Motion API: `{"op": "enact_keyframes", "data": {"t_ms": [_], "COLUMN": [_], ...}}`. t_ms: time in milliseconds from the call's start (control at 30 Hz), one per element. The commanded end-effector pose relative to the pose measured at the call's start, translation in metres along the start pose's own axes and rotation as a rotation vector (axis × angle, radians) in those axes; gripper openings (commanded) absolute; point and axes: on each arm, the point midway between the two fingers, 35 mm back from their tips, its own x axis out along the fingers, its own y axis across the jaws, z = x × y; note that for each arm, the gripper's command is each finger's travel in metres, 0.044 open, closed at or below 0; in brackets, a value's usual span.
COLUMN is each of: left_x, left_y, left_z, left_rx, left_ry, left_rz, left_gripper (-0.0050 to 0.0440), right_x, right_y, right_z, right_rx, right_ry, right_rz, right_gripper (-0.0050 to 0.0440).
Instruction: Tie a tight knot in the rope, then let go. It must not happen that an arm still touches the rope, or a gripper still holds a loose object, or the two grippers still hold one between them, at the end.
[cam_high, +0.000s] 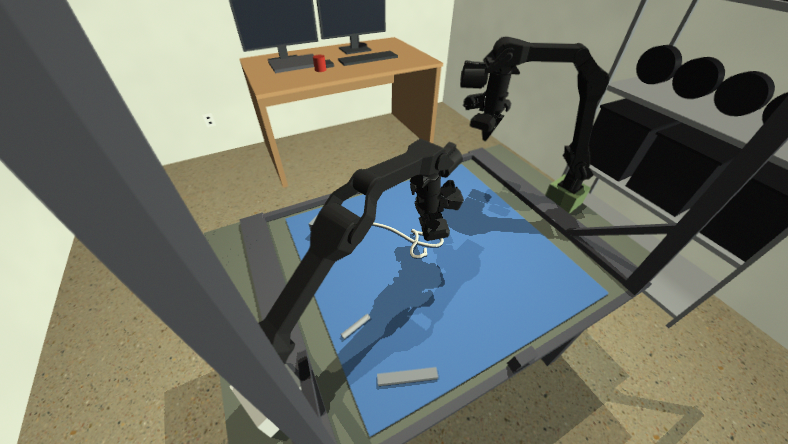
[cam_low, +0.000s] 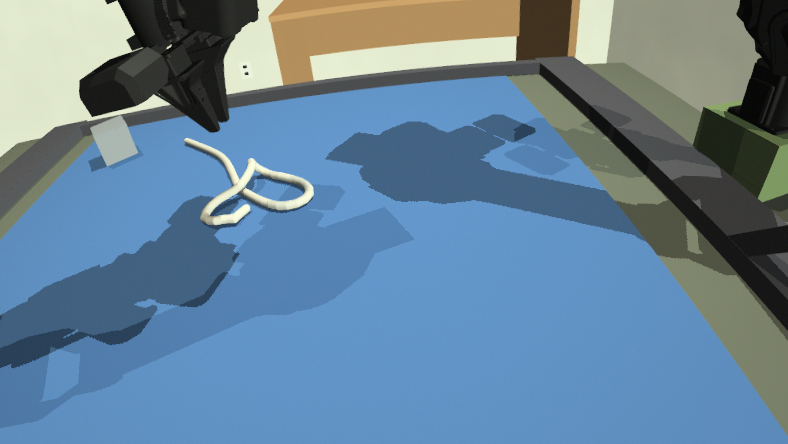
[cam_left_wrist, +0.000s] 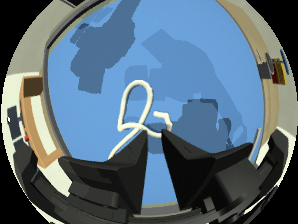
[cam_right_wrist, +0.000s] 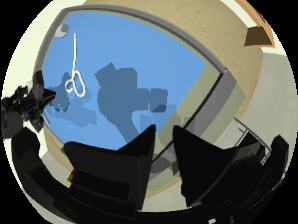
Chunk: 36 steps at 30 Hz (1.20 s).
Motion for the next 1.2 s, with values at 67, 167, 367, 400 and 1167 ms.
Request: {"op": "enact_keyframes", "data": {"t_ms": [67,167,367,400,1167], "left_x": [-0.01,-0.005,0.006,0.009,0.042], "left_y": [0.004,0.004,0.005,0.006,0.008], "left_z": [0.007,0.009,0.014,0.015,0.029], "left_rx": [0.011,0.011,0.011,0.011,0.011], "left_ry": [-0.035,-0.037,-0.046,-0.049,-0.079], "left_rz": [0.023,0.026,0.033,0.035,0.06], "left_gripper": [0.0065,0.0065,0.0065,0.0065,0.0065], "right_x": [-0.008,-0.008,-0.008,-0.008,-0.008], "right_y": [-0.001,-0.001,-0.001,-0.001,-0.001], "right_z": [-0.001,-0.001,-0.001,-0.001,-0.001], "right_rx": [-0.002,-0.002,-0.002,-0.002,-0.002], "right_ry": [-0.022,-0.022,-0.022,-0.022,-0.022], "right_rz": [0.009,0.009,0.009,0.009,0.009], "right_gripper": [0.0085,0.0085,0.0085,0.0085,0.0085]}}
